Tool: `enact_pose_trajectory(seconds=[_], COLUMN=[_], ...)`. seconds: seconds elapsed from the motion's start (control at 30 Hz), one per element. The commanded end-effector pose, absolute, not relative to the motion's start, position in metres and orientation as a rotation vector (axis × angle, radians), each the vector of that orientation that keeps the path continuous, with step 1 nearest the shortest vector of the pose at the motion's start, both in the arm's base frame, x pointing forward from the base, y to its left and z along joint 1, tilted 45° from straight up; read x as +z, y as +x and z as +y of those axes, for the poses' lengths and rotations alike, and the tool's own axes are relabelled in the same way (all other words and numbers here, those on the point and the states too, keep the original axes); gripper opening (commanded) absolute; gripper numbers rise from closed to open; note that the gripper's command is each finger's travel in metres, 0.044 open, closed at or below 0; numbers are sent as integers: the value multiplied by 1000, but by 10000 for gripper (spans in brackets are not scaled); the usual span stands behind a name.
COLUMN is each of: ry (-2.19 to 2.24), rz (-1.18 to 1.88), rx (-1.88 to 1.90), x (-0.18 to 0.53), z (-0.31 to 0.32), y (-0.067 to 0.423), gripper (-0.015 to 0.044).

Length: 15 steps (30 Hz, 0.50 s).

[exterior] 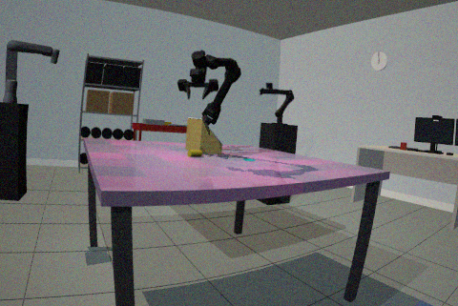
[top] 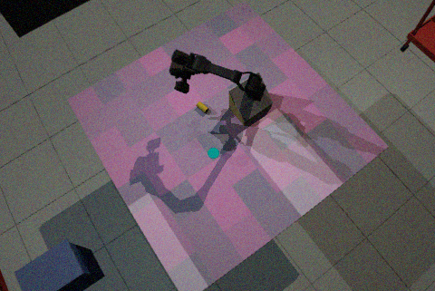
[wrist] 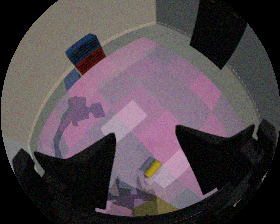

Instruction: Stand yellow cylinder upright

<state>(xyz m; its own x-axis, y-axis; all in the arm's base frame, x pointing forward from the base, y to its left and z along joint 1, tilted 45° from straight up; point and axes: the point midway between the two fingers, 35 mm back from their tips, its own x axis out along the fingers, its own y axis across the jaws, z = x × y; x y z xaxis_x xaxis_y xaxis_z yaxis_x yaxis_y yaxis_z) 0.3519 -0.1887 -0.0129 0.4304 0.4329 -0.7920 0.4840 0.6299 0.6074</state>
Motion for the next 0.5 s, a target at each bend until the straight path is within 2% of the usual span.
enact_pose_trajectory(seconds=[0.0, 0.47], ry=[1064, 1416], rz=[1302, 1788], rx=[-92, -398], x=[-35, -88], z=[-167, -91], y=[336, 268], gripper=[309, 309])
